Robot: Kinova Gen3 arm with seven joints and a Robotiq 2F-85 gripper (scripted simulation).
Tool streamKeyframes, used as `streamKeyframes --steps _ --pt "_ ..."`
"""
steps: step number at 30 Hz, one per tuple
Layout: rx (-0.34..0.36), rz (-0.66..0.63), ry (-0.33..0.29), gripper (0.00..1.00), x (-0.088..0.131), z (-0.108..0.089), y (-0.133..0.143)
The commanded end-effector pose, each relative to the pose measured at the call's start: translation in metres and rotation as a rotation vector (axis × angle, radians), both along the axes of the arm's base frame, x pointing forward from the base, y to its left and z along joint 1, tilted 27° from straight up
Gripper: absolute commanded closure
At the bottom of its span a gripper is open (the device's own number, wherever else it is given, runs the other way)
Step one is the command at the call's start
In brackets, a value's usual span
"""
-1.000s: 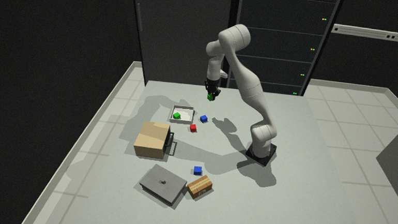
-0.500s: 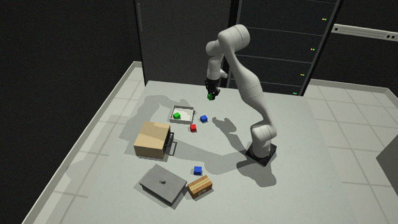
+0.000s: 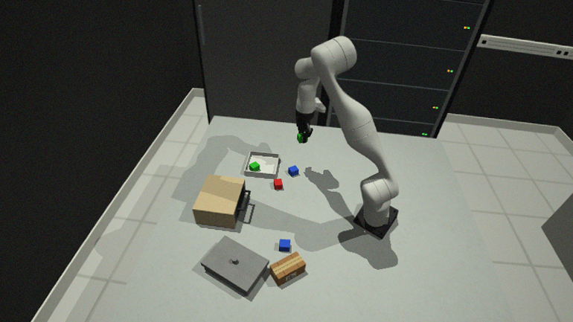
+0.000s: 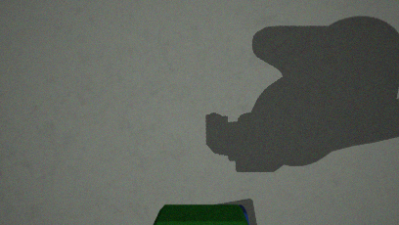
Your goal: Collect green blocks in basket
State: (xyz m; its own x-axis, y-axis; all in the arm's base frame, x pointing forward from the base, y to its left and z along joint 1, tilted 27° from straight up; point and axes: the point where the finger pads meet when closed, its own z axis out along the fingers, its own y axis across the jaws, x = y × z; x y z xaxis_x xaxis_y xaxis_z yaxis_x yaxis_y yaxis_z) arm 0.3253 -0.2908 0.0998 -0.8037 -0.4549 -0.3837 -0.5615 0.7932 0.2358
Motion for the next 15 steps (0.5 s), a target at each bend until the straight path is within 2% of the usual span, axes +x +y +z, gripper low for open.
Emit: streamKeyframes --steps 1,15 --pt "0.016 -0.031 0.016 0.9 0.004 0.0 0.001" --pt "0.094 -0.335 0.145 0.9 0.024 0.002 -0.007"
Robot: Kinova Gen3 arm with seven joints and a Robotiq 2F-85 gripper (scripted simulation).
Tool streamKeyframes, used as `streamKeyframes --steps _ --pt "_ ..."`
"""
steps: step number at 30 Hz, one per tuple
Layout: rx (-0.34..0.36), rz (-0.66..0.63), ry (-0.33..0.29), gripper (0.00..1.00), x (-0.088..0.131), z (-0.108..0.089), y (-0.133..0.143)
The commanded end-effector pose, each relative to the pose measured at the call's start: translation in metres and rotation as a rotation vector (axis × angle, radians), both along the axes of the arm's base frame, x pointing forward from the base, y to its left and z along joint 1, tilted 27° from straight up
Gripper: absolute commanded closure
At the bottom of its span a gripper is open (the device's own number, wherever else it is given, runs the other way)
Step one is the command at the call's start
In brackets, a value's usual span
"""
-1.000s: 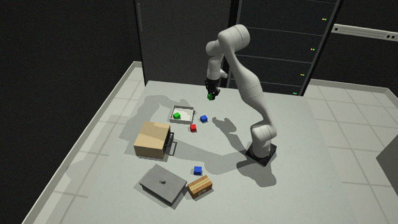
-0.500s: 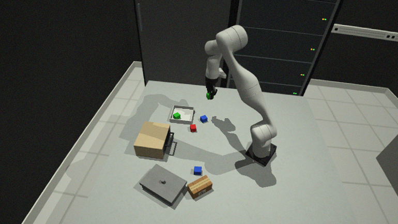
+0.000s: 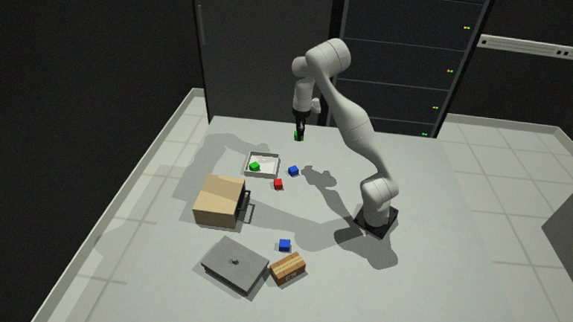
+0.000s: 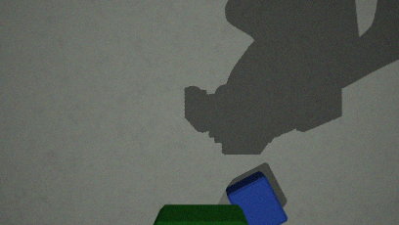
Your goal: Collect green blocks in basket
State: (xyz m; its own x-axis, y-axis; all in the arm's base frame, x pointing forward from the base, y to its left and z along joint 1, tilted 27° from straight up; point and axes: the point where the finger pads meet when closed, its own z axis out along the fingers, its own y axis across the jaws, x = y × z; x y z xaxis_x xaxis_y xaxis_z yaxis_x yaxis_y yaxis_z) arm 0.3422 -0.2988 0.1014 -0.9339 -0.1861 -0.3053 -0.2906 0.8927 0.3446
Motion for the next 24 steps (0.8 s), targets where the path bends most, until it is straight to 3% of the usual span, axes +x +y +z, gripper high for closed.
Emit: streamKeyframes --steps 1,24 --pt "0.025 -0.056 0.028 0.9 0.007 0.0 0.001" --pt "0.167 -0.63 0.29 0.9 0.046 0.005 -0.013"
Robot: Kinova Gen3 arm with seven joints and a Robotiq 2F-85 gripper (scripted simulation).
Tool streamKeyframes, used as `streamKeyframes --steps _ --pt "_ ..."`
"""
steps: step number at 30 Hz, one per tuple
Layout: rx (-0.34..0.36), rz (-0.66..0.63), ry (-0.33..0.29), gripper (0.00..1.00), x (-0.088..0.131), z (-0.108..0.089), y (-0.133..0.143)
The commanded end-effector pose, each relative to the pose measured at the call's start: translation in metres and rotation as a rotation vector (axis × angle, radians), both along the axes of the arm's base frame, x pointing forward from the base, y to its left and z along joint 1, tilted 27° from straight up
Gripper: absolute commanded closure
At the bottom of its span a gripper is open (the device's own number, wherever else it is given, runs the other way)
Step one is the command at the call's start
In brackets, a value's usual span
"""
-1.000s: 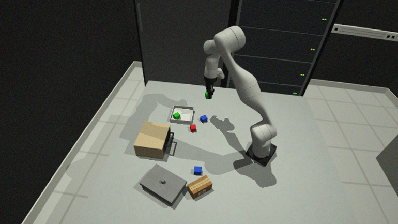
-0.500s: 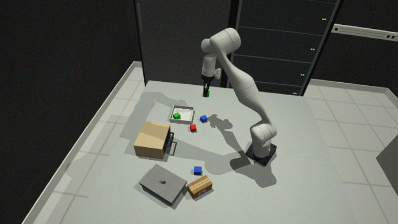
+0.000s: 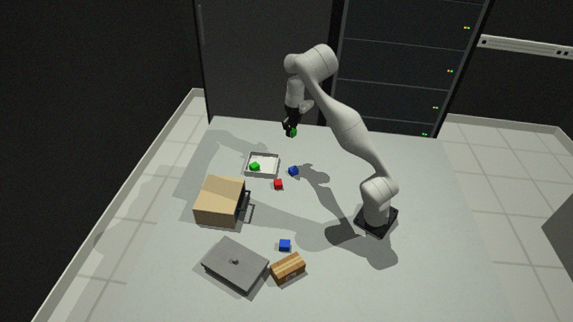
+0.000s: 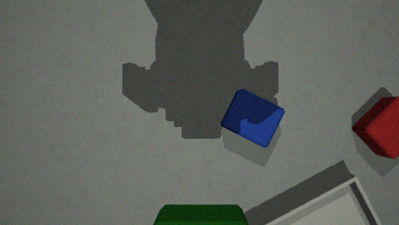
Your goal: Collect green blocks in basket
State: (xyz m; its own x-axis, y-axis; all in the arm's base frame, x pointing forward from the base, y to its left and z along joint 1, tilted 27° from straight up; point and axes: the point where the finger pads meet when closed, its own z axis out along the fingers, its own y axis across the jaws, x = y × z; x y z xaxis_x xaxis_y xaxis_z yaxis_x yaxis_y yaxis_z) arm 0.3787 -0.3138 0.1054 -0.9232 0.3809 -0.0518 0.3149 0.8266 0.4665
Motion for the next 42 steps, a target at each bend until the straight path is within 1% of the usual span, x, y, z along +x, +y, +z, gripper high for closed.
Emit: streamKeyframes --steps 1,10,12,27,29,42 --pt "0.036 -0.099 0.052 0.9 0.012 0.001 0.002" --pt "0.105 -0.38 0.184 0.9 0.033 0.005 -0.003" --pt "0.105 -0.38 0.184 0.9 0.033 0.005 -0.003" --pt "0.211 -0.828 0.394 0.9 0.071 0.013 -0.004" --pt "0.211 -0.828 0.394 0.9 0.071 0.013 -0.004" --pt "0.285 -1.158 0.55 0.9 0.101 0.021 0.001"
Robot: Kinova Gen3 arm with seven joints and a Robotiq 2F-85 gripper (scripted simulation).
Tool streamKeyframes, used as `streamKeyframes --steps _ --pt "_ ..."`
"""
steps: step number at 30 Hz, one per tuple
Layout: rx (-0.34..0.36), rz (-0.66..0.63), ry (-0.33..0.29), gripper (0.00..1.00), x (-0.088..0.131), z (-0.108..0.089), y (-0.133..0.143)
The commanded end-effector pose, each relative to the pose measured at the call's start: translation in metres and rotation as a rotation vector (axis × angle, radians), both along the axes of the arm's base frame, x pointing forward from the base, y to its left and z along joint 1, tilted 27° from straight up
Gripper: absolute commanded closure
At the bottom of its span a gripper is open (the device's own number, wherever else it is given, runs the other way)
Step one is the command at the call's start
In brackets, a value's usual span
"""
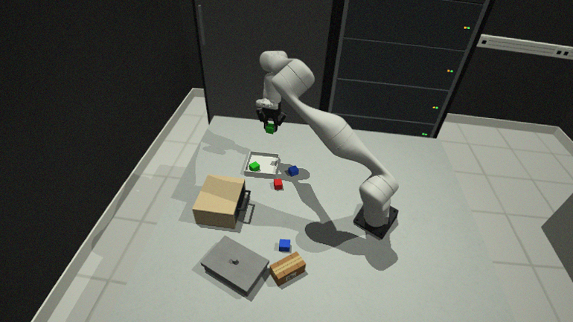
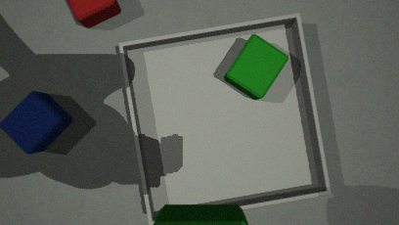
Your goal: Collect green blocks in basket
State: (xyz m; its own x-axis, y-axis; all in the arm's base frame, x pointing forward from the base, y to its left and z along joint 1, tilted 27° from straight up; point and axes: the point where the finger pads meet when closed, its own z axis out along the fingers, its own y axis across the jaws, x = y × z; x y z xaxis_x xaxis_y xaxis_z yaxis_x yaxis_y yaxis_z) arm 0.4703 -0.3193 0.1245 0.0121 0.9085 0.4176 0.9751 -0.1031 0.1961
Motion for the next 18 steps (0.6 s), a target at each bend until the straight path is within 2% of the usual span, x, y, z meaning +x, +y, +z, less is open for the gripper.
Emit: streamKeyframes --steps 1,4,18 --pt "0.029 -0.071 0.042 0.9 0.012 0.002 0.007" --pt "0.033 -0.093 0.053 0.9 0.014 0.003 0.007" --pt "0.089 -0.342 0.175 0.9 0.038 0.01 0.016"
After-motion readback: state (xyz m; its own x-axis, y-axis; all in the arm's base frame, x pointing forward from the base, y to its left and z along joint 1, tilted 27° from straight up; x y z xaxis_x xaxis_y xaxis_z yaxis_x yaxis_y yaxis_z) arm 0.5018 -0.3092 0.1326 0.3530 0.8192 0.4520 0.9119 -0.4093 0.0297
